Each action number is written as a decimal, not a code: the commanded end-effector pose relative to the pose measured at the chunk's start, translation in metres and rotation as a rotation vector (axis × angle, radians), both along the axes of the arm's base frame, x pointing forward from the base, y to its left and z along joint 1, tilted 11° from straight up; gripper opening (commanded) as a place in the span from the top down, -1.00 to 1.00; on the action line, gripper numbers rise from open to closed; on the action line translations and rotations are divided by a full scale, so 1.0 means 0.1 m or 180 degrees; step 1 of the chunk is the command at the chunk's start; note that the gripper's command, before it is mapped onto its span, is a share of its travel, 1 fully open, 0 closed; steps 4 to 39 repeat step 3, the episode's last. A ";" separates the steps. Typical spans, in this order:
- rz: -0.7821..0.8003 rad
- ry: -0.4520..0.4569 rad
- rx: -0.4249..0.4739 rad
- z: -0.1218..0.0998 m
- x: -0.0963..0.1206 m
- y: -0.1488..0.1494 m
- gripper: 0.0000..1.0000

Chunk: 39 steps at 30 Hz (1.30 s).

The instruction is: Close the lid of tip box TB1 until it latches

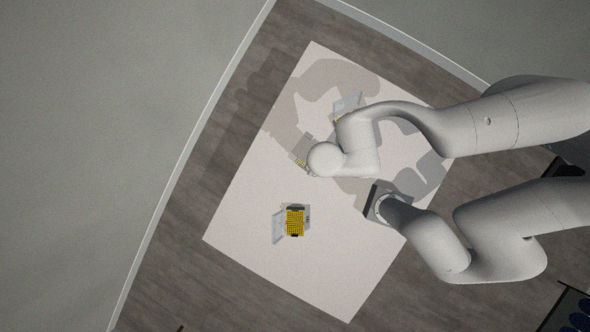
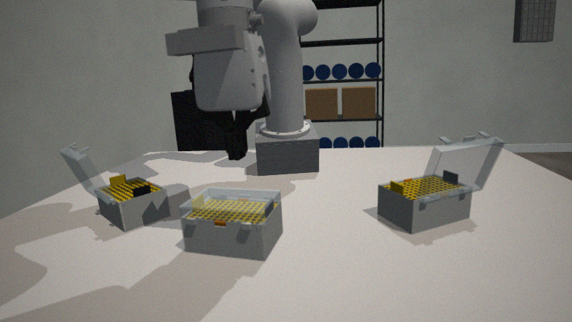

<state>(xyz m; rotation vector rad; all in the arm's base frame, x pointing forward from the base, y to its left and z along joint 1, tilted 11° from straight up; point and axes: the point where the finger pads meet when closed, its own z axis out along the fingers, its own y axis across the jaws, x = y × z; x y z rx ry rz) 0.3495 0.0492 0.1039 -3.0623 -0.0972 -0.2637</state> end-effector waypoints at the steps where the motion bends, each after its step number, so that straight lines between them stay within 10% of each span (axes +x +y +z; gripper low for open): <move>1: 0.0000 -0.0008 0.0000 0.01 0.01 0.00 1.00; 39: 0.0000 -0.0008 0.0000 0.01 0.01 0.00 1.00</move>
